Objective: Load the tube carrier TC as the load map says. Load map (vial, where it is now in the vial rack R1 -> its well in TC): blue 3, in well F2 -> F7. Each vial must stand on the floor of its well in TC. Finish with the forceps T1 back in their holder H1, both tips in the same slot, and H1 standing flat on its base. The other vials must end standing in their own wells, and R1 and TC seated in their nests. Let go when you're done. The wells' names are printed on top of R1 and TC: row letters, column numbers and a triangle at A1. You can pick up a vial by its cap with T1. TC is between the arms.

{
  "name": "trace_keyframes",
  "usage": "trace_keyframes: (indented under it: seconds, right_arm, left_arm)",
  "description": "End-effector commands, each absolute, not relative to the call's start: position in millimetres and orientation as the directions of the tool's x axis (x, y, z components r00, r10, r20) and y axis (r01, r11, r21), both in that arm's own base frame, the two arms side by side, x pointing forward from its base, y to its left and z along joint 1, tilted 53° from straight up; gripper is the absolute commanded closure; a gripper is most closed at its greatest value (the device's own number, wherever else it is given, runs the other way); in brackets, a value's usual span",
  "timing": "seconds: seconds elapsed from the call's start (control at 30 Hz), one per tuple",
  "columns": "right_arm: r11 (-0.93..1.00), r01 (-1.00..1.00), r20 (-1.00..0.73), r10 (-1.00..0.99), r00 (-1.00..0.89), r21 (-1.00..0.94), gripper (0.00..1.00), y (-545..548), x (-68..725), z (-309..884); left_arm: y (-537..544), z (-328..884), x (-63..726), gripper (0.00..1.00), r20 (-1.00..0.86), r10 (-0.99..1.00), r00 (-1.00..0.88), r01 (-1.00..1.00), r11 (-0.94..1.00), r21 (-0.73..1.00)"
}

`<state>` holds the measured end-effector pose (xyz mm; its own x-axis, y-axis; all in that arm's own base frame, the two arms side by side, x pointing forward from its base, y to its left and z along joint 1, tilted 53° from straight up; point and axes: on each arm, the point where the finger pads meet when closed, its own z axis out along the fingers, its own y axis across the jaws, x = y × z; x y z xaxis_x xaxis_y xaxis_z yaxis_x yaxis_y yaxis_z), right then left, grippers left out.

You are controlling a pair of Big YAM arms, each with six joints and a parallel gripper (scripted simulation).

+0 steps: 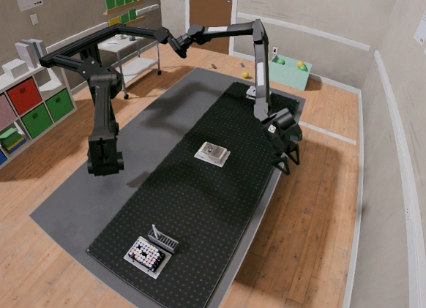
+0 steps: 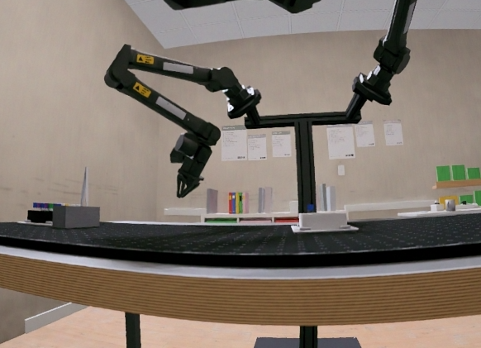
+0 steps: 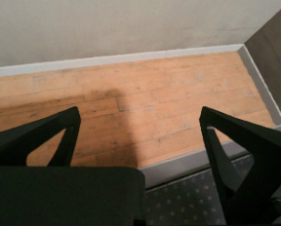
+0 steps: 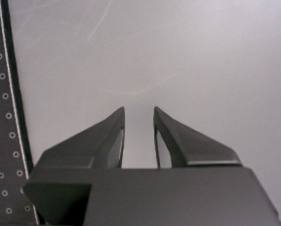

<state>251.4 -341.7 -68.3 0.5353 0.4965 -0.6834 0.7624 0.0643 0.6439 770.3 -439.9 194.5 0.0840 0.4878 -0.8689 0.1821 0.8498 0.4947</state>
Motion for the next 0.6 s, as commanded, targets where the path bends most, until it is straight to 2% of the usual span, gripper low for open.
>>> trace_keyframes:
  seconds: [0.0,0.17,0.47,0.53,0.57]
  right_arm:
    - [0.054,0.772,-0.684,0.506,0.526,0.634,0.76,-334.2,243.5,-69.3]
    - [0.054,0.772,-0.684,0.506,0.526,0.634,0.76,-334.2,243.5,-69.3]
    - [0.054,0.772,-0.684,0.506,0.526,0.634,0.76,-334.2,243.5,-69.3]
    - [0.054,0.772,-0.684,0.506,0.526,0.634,0.76,-334.2,243.5,-69.3]
    - [0.054,0.772,-0.684,0.506,0.526,0.634,0.76,-334.2,243.5,-69.3]
  left_arm:
    - [-413.4,181.5,782.8,0.0,-0.871,0.487,0.067,0.157,0.857,0.491]
    - [-402.1,208.8,778.8,0.0,-0.873,0.487,0.012,0.134,0.865,0.484]
    - [-367.5,221.2,778.5,0.0,-0.874,0.484,0.037,0.125,0.866,0.484]
    - [-368.7,185.9,781.2,0.0,-0.865,0.502,0.004,0.141,0.856,0.497]
    - [-362.5,210.9,778.1,0.0,-0.87,0.493,-0.019,0.126,0.864,0.487]
